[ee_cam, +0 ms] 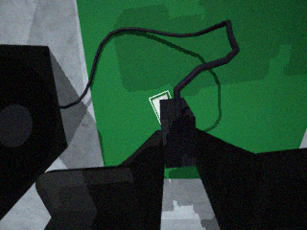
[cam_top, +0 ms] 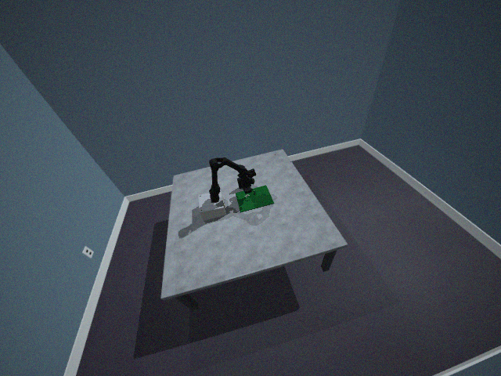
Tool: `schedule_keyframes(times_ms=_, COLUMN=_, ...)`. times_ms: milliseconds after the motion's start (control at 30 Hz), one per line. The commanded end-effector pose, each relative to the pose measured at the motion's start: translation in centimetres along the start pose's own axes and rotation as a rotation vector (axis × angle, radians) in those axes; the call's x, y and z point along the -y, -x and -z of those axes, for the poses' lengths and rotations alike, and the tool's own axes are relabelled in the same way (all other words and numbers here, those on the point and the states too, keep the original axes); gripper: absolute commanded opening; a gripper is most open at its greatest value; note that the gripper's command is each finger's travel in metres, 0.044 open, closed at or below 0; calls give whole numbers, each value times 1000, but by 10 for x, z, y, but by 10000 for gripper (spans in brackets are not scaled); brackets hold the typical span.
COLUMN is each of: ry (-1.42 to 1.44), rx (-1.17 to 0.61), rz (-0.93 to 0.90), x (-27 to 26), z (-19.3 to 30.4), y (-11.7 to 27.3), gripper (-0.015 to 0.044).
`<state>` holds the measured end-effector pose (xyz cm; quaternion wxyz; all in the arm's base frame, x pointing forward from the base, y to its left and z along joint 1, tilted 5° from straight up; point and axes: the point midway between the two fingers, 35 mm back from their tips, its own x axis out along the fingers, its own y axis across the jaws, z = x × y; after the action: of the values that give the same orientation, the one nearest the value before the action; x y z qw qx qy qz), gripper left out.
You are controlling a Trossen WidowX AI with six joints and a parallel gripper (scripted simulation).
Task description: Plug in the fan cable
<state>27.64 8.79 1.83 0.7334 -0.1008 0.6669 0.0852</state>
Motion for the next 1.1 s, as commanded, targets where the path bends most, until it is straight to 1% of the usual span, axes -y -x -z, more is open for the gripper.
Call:
schedule_keyframes(times_ms=0, ry=107, rx=6, rz=5, x=-2, z=0, y=1, gripper=0)
schedule_keyframes(times_ms=133, ry=285, rx=6, rz=5, x=-6, z=3, y=0, gripper=0)
schedule_keyframes(times_ms=933, ry=291, rx=5, rz=5, x=-3, z=9, y=2, gripper=0)
schedule_keyframes(times_ms=1067, ry=290, rx=5, rz=6, x=-3, z=10, y=-18, gripper=0)
